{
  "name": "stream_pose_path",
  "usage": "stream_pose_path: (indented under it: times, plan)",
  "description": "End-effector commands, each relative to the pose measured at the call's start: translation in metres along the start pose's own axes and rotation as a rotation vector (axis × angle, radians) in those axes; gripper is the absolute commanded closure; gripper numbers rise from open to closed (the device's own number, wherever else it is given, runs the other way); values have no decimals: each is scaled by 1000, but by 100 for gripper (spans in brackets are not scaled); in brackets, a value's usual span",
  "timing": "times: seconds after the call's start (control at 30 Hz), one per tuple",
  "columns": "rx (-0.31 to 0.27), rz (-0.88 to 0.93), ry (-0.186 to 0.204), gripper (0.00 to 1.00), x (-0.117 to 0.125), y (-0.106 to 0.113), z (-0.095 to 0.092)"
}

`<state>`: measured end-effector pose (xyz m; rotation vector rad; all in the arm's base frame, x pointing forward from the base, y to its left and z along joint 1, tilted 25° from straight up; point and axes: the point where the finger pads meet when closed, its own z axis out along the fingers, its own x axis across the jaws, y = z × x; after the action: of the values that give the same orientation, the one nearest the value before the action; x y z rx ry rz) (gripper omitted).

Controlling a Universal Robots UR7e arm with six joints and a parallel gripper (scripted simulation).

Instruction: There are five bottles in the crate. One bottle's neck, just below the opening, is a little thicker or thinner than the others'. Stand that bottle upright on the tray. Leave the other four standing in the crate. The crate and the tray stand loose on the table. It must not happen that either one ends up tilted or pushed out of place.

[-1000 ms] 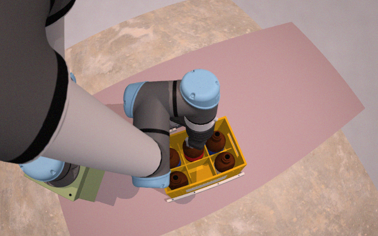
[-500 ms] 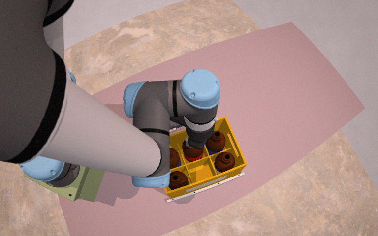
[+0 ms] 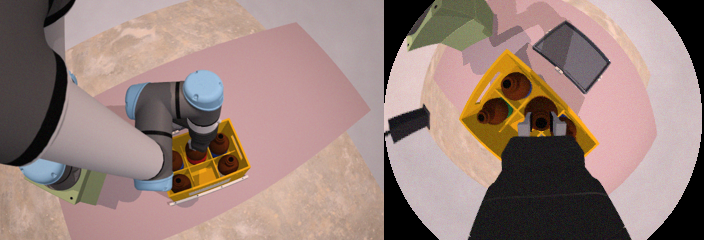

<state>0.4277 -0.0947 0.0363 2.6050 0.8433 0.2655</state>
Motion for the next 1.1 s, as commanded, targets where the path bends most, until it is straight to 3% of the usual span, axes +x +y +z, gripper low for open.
stream_pose_path:
  times: [0.0,1.07]
  plan:
    - [-4,-2,3,100,2,2,-1]
    - [-6,-2,3,100,2,2,-12]
